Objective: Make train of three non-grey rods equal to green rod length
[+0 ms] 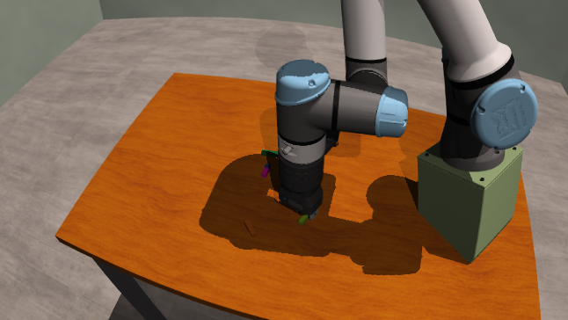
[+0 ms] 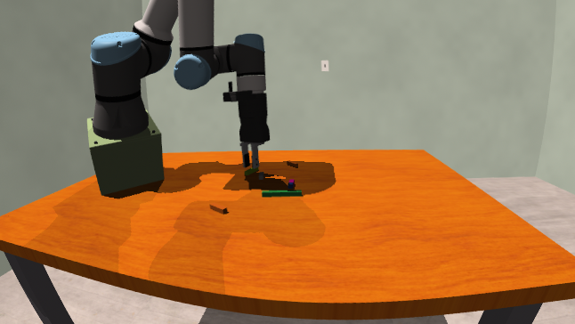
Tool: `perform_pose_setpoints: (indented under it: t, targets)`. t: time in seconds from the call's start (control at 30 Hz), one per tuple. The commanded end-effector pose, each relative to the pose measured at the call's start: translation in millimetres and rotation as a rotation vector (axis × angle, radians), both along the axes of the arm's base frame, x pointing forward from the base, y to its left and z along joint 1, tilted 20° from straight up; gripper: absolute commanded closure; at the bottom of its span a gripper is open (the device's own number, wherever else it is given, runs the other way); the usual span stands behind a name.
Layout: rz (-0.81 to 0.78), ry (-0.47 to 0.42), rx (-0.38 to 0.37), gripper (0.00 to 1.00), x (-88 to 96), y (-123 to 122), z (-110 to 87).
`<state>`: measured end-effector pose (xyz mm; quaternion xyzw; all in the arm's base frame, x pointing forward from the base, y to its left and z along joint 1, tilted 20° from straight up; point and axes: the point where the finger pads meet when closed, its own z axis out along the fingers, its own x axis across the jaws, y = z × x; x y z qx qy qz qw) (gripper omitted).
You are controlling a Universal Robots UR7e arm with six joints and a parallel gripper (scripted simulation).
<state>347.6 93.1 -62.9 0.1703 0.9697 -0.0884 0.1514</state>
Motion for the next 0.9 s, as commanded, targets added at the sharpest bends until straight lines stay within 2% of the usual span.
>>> perform_pose_setpoints:
  t: [0.0, 0.87]
  targets:
    - [0.0, -0.001, 0.0, 0.46, 1.2, -0.8, -3.8]
    - [0.0, -0.001, 0.0, 0.46, 3.8, -3.0, -12.8]
